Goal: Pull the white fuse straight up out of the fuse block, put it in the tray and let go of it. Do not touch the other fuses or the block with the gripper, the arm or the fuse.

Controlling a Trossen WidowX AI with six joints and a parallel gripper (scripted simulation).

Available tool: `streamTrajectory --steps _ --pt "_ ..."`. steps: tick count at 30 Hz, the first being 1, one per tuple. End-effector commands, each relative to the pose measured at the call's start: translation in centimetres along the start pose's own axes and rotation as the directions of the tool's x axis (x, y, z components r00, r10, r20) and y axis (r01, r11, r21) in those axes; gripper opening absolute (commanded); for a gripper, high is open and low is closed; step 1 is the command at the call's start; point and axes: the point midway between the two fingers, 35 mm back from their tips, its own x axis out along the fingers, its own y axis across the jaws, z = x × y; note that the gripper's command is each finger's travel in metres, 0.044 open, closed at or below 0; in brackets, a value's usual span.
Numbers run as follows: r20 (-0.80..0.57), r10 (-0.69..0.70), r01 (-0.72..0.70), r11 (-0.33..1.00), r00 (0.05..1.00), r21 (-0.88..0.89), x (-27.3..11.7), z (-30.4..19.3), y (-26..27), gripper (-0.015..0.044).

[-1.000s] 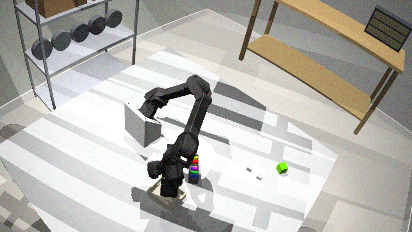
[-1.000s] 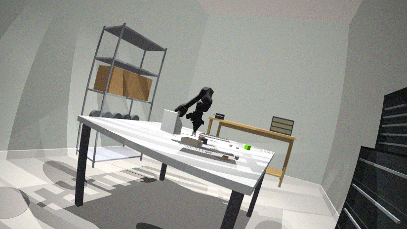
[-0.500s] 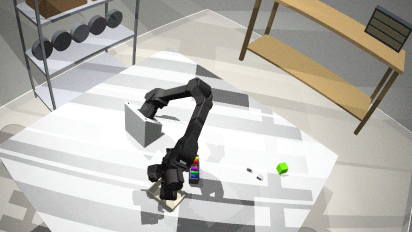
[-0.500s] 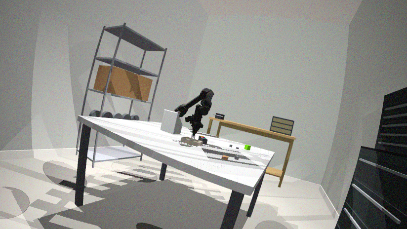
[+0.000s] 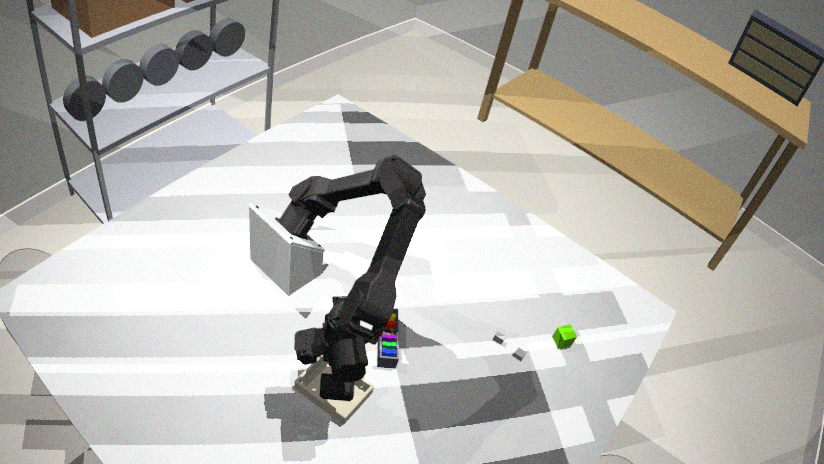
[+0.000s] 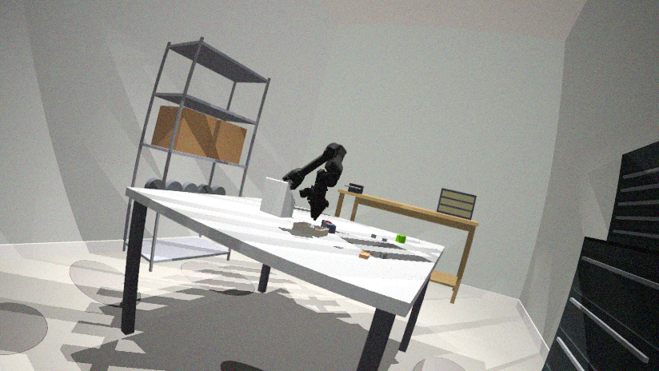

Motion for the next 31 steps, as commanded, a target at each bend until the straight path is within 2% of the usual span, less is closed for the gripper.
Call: streamTrajectory --steps 1,3,31 --pt "-0.001 -0.001 0.001 1.000 1.000 0.002 -2.4 0.0 0.0 0.0330" --pt "-0.002 -0.003 0.003 1.000 1.000 0.003 -3.6 0.1 0.0 0.0330" --pt "-0.009 0.001 -0.001 1.000 1.000 0.007 -3.6 0.0 0.0 0.0330"
